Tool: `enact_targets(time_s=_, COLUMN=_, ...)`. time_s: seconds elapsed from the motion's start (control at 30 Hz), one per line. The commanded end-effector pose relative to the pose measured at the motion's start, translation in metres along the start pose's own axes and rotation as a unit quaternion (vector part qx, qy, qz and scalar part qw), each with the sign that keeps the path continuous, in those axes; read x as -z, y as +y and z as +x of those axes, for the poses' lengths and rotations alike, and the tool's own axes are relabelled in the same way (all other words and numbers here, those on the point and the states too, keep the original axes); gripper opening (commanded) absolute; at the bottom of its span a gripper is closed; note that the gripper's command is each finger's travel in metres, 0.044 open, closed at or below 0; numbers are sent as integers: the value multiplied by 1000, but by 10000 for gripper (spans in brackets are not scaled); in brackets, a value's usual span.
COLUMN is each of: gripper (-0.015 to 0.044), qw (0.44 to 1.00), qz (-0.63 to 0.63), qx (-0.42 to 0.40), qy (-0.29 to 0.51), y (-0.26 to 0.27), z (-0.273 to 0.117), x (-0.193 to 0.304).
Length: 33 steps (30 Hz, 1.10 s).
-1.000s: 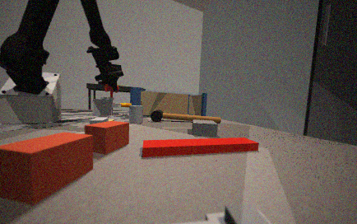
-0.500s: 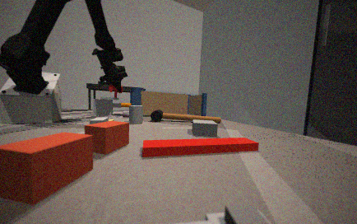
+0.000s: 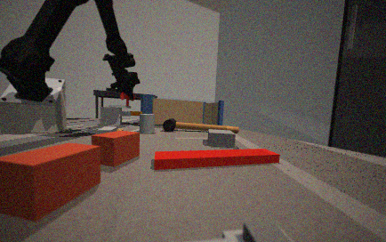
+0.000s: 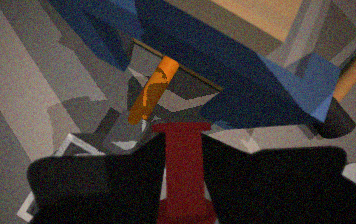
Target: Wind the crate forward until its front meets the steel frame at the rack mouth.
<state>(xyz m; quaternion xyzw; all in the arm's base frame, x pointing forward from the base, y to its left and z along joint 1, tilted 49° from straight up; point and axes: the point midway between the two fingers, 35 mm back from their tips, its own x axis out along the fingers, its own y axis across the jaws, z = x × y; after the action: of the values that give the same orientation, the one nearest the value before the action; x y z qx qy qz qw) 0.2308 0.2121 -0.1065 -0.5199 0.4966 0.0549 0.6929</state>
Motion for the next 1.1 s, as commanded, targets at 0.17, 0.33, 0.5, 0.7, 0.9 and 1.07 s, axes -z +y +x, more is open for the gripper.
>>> enact_targets(time_s=0.17, gripper=0, qw=1000, qz=4, qx=-6, qy=-1, y=11, z=9, x=-13)
enact_targets(time_s=0.33, gripper=0, qw=1000, qz=4, qx=-6, qy=-1, y=15, z=11, x=-18)
enact_targets(time_s=0.5, gripper=0, qw=1000, qz=4, qx=-6, qy=-1, y=18, z=12, x=-22)
enact_targets(time_s=0.7, gripper=0, qw=1000, qz=4, qx=-6, qy=-1, y=23, z=14, x=-27)
enact_targets(time_s=0.9, gripper=0, qw=1000, qz=4, qx=-6, qy=-2, y=29, z=16, x=-31)
enact_targets(time_s=1.07, gripper=0, qw=1000, qz=5, qx=-7, qy=-2, y=34, z=18, x=-35)
